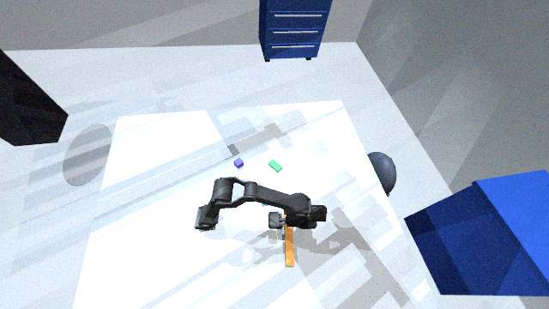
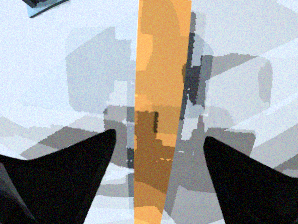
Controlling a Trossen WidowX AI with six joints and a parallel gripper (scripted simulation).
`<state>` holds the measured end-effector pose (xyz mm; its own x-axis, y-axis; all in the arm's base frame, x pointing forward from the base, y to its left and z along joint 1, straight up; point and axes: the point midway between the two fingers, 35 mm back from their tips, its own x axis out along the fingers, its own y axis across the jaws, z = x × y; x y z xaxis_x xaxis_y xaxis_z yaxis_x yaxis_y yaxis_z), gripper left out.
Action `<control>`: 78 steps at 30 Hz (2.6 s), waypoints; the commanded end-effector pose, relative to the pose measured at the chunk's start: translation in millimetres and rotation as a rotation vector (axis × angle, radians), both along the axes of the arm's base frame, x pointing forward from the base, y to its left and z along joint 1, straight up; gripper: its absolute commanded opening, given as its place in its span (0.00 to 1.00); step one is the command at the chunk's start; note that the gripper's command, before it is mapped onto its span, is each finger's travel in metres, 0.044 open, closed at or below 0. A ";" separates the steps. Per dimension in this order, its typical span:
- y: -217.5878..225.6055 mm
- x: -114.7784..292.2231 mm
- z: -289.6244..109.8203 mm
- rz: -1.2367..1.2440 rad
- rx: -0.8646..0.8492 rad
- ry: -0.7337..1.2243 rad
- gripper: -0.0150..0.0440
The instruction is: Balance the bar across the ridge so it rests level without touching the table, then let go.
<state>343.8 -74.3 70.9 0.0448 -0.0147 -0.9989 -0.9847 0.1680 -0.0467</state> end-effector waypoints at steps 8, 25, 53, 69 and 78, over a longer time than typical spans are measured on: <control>1.5 -2.2 -20.1 0.006 0.007 0.012 0.79; 0.3 -1.5 -18.4 0.000 0.002 0.010 0.74; 0.2 0.9 13.0 0.002 0.004 0.010 0.25; 1.1 -1.5 54.1 0.005 0.006 0.011 0.25; 2.1 -5.1 75.4 0.006 0.007 0.011 0.25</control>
